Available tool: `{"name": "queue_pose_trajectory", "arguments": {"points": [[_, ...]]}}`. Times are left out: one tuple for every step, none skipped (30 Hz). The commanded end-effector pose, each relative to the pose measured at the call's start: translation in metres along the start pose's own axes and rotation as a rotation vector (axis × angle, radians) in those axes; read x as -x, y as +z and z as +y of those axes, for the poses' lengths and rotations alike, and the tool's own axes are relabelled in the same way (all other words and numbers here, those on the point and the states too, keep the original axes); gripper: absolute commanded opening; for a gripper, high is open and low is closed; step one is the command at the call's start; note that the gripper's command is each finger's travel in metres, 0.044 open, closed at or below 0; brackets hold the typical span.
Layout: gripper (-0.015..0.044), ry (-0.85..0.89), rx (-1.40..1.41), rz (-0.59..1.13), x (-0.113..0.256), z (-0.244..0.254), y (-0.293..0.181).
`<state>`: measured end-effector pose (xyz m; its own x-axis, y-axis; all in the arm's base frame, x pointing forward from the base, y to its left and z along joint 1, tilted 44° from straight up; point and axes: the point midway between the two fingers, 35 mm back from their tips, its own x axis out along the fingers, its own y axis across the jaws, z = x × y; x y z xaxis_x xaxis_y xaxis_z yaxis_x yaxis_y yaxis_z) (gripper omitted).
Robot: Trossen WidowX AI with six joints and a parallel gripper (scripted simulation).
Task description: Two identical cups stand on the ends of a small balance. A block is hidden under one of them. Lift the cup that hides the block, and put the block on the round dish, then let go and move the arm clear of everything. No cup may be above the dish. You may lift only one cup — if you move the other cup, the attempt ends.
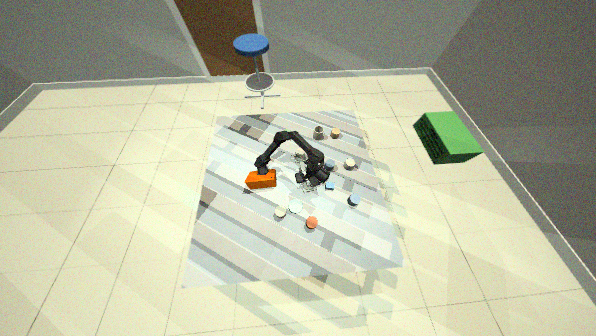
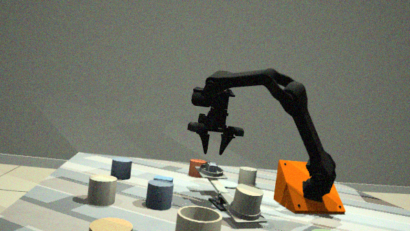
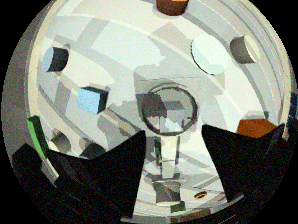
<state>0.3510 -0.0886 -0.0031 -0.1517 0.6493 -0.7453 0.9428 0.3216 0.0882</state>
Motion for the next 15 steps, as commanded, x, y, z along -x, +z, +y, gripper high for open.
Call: {"name": "queue_pose_trajectory", "arguments": {"points": [[0.026, 0.004, -0.031, 0.016, 0.0, -0.002, 0.0], [0.026, 0.004, -0.031, 0.016, 0.0, -0.002, 0.0], [0.026, 0.004, -0.031, 0.016, 0.0, -0.002, 0.0], [0.026, 0.004, -0.031, 0.016, -0.001, -0.002, 0.0], [0.026, 0.004, -0.031, 0.016, -0.004, -0.002, 0.0], [0.026, 0.004, -0.031, 0.016, -0.008, -0.002, 0.0], [0.026, 0.004, -0.031, 0.016, -0.012, -0.002, 0.0], [0.026, 0.004, -0.031, 0.016, -0.015, -0.002, 0.0], [0.026, 0.004, -0.031, 0.016, -0.015, -0.002, 0.0], [0.026, 0.004, -0.031, 0.016, -0.015, -0.002, 0.0], [0.026, 0.004, -0.031, 0.016, -0.016, -0.002, 0.0], [0.026, 0.004, -0.031, 0.016, -0.016, -0.001, 0.0], [0.026, 0.004, -0.031, 0.016, -0.018, -0.001, 0.0], [0.026, 0.004, -0.031, 0.016, -0.019, -0.001, 0.0], [0.026, 0.004, -0.031, 0.016, -0.021, -0.001, 0.0]]}}
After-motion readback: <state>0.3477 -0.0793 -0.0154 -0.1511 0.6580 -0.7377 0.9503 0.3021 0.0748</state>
